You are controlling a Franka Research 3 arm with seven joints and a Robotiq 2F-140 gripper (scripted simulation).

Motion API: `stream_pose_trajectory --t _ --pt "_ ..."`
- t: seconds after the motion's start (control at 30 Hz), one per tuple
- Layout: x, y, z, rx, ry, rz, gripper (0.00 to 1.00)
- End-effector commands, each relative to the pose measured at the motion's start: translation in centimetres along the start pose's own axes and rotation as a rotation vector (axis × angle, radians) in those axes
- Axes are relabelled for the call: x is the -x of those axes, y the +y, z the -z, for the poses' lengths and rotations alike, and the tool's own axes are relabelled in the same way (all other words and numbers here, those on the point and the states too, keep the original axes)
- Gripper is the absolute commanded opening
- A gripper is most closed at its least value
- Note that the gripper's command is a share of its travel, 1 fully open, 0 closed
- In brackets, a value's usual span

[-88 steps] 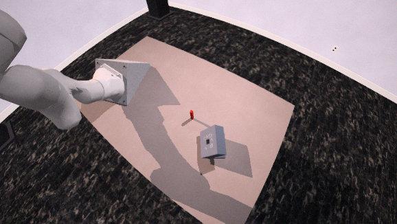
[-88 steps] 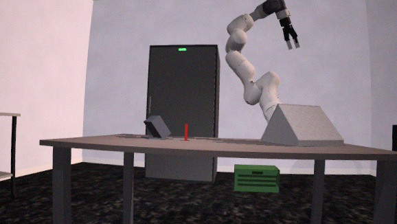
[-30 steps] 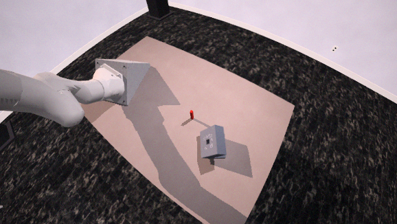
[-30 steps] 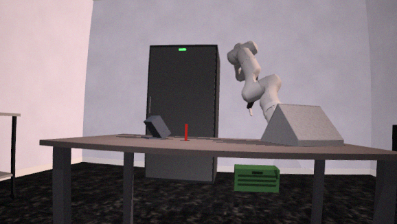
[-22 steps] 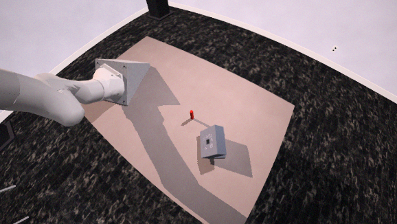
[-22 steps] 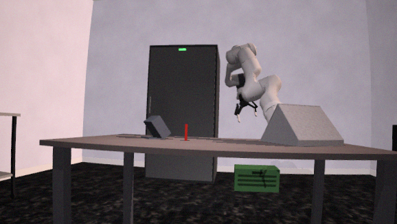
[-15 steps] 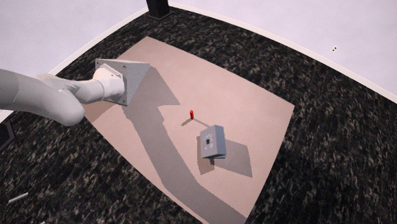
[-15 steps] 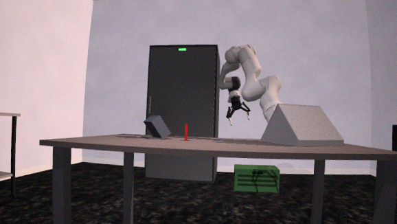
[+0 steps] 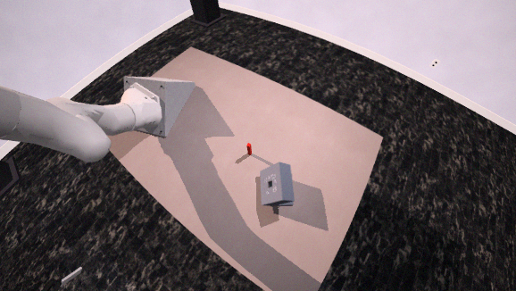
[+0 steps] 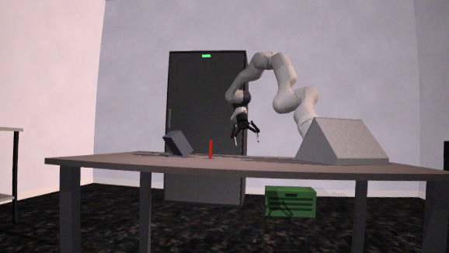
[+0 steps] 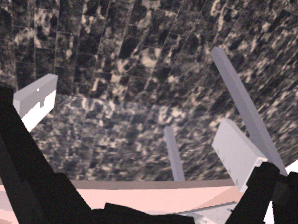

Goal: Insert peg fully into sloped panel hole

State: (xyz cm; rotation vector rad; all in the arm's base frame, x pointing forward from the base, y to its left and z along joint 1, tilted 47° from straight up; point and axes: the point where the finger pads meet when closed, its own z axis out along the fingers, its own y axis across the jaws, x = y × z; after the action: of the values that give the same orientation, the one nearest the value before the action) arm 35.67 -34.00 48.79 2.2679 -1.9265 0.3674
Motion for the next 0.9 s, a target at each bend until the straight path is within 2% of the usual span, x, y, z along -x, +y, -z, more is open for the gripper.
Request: stream_pose_trajectory --t 0.0,0.1,0.2,0.37,0.4,0.47,0.53,0.87 --pt "1.5 -3.2 -0.8 0.013 0.020 0.046 1.00" --pt "4.1 -6.5 -1.5 0.022 0.029 0.122 1.00" --pt "6.3 -8.9 -2.2 0.038 0.038 0.185 1.00" --pt "11.3 -13.1 -4.1 0.075 0.062 0.318 1.00" --pt "12.4 -13.9 -4.5 0.084 0.068 0.345 1.00" --pt "12.4 -13.9 -4.5 0.084 0.068 0.345 1.00" --pt "14.3 -15.1 -5.2 0.101 0.081 0.393 1.00" --pt "27.7 -20.8 -10.4 0.216 0.191 0.721 1.00"
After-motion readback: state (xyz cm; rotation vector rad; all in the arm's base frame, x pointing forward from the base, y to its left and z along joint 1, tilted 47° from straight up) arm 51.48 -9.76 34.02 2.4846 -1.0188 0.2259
